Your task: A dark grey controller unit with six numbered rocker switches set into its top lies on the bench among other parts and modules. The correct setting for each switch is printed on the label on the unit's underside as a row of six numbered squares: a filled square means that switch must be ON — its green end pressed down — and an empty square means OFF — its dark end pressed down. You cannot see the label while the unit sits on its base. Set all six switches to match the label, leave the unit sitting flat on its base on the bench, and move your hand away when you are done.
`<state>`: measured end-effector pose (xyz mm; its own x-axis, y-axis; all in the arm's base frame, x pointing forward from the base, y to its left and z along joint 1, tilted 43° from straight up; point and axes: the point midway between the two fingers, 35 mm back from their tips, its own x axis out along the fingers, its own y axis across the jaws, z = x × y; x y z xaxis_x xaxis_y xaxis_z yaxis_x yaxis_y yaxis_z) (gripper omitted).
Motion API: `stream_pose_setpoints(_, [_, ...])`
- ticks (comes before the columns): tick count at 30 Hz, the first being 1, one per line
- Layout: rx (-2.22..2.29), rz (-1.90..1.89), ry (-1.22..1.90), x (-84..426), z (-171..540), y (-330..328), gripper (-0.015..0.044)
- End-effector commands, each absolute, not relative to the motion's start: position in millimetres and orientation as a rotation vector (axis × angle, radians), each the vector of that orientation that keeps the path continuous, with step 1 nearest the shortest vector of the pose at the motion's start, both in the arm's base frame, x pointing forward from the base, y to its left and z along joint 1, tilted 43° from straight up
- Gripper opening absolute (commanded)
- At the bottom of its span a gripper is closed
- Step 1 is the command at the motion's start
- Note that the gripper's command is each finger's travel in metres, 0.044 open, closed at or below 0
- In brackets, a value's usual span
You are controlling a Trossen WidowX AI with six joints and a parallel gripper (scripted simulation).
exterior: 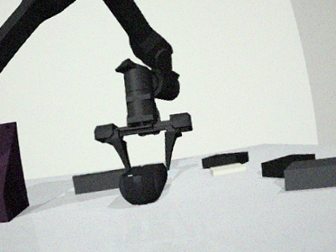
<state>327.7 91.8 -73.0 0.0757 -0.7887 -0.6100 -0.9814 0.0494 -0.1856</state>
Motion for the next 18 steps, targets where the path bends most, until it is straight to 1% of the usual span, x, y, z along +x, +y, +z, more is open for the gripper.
stream_pose_setpoints(1, [-1.783, 0.428, 1.752, 328, -68, 93, 0.0337])
stream_pose_setpoints(18, [-1.775, 0.441, 1.742, 326, -58, 96, 0.0336])
